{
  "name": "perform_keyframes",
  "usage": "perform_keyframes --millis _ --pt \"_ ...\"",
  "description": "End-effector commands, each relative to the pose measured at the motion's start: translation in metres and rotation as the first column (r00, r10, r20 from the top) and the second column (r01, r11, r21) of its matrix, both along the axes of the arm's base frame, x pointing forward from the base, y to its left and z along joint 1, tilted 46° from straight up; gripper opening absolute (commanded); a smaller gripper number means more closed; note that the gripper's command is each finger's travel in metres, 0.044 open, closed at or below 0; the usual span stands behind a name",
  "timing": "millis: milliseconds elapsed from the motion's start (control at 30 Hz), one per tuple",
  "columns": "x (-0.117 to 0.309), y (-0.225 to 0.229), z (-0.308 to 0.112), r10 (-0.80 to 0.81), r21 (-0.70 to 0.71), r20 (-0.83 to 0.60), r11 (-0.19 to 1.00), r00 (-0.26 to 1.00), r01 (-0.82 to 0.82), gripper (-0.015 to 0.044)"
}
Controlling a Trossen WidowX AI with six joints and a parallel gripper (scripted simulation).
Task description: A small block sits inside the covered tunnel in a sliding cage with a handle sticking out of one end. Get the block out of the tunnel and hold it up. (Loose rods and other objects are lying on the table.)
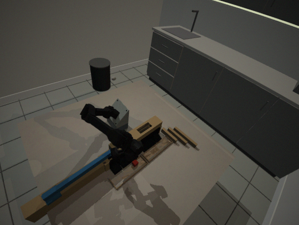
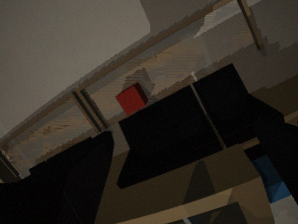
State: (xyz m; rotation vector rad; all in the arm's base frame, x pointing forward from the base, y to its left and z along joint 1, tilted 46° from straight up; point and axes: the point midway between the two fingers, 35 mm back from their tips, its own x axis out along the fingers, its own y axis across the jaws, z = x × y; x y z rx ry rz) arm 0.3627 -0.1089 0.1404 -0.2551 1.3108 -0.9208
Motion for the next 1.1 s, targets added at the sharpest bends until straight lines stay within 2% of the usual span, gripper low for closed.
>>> perform_keyframes --millis 0,67,1067 --pt "0.015 0.044 -0.038 0.198 0.037 -0.293 0.98 0.935 -0.196 0.044" --pt "0.017 0.051 -0.044 0.227 0.045 -0.337 0.973 0.914 -0.225 0.044" --pt "0.02 0.026 -0.071 0.23 0.052 -0.334 0.973 0.914 -0.226 0.044"
